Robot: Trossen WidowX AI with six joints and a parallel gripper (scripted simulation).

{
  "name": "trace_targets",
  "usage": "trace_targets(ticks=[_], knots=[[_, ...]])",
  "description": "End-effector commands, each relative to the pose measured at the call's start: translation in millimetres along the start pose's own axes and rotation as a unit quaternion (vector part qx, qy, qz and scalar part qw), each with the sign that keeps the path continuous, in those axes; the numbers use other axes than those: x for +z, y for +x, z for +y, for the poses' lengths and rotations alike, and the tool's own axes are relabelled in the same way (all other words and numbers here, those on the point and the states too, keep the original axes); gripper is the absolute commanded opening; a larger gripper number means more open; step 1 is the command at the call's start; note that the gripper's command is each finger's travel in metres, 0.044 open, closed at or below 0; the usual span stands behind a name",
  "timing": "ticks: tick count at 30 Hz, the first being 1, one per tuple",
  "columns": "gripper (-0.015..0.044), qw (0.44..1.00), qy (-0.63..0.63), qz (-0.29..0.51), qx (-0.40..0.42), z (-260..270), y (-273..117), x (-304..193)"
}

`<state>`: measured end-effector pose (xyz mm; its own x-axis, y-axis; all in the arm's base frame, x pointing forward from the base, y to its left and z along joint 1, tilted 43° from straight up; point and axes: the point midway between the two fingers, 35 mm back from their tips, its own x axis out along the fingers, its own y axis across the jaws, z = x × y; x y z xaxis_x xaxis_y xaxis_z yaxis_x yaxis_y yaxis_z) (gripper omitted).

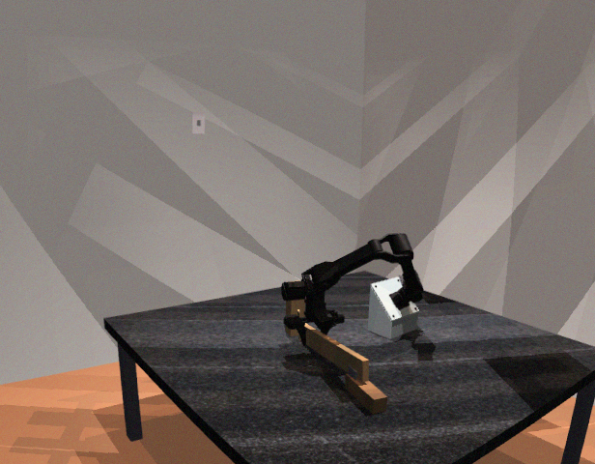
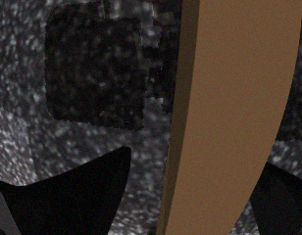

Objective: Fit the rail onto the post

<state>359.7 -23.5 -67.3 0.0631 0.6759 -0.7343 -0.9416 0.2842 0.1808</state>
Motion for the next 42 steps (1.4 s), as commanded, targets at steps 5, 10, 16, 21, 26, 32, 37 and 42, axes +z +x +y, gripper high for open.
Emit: trace_targets(ticks=[5, 10, 16, 21, 26, 32, 37, 42], knots=[[0.0099, 1.0, 0.005, -0.002, 0.002, 2.1, 1.7, -0.3], [0.0065, 1.0, 0.005, -0.002, 0.002, 2.1, 1.7, -0.3], [0.0, 1.0, 0.005, -0.002, 0.002, 2.1, 1.7, -0.3], [0.0, 1.0, 0.005, -0.002, 0.002, 2.1, 1.7, -0.3], [0.0, 1.0, 0.005, -0.002, 0.002, 2.1, 1.7, -0.3], [0.0, 1.0, 0.005, -0.002, 0.002, 1.7, -2.3, -0.6], [0.0, 1.0, 0.005, -0.002, 0.002, 1.1, -4.8, -0.6], [0.0, 1.0, 0.005, -0.002, 0.002, 0.1, -7.3, -0.7]])
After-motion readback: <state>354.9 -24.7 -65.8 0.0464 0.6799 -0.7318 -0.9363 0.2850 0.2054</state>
